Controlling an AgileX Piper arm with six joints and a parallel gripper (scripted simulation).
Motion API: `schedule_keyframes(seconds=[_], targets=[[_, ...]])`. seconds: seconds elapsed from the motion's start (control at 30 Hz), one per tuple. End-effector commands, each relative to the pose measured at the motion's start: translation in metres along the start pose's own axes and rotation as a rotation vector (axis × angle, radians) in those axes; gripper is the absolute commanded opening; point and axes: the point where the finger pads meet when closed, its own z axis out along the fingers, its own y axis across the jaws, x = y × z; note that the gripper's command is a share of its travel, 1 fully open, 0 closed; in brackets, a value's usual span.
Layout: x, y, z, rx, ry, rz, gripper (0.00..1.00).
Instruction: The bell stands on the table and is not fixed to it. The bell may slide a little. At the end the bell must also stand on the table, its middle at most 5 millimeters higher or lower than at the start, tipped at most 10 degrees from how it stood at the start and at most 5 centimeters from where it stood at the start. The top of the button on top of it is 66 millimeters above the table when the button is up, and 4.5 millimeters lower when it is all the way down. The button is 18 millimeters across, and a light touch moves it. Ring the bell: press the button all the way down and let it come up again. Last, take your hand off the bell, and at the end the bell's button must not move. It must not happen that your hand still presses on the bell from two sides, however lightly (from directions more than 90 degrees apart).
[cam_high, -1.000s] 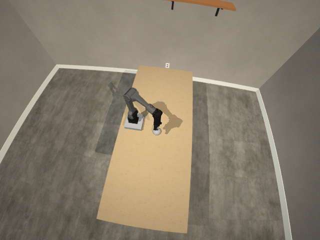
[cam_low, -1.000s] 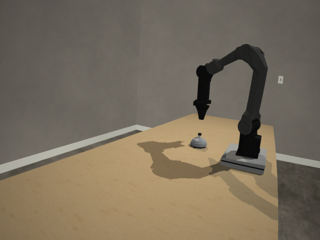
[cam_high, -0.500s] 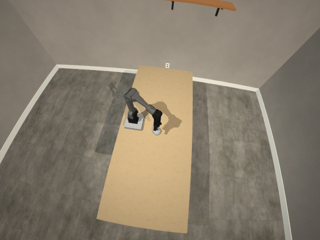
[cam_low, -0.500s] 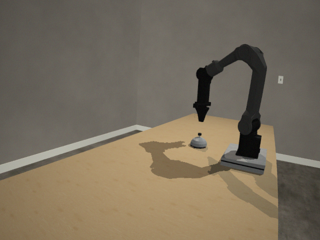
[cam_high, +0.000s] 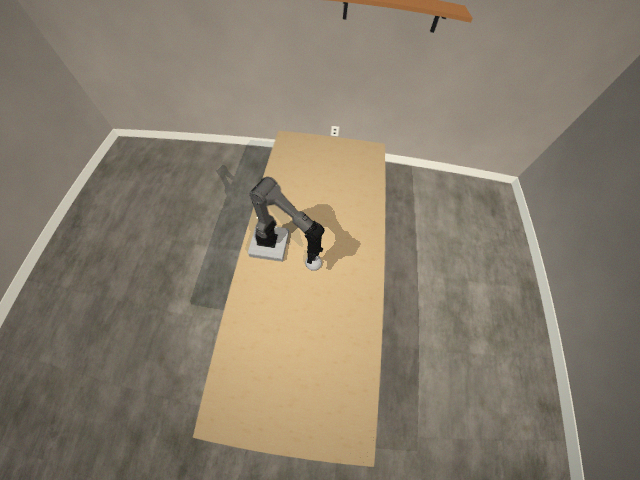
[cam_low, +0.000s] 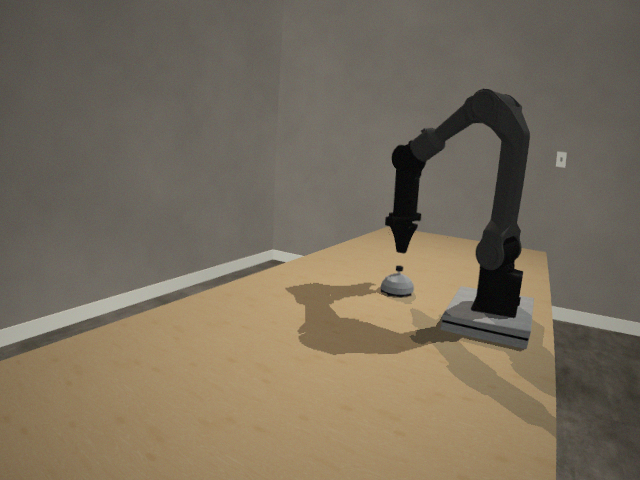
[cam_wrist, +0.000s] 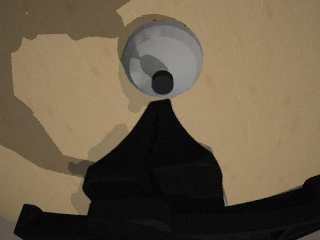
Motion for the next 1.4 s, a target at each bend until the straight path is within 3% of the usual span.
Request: schedule_keyframes(seconds=[0.0,0.63,1.37], targets=[[0.000,0.000,0.004,-0.001,0.002,-0.001,0.00],[0.000,0.000,0.026,-0.001,0.000,-0.001,0.00],[0.000,0.000,0.028,0.000,-0.001,-0.001,0.00]])
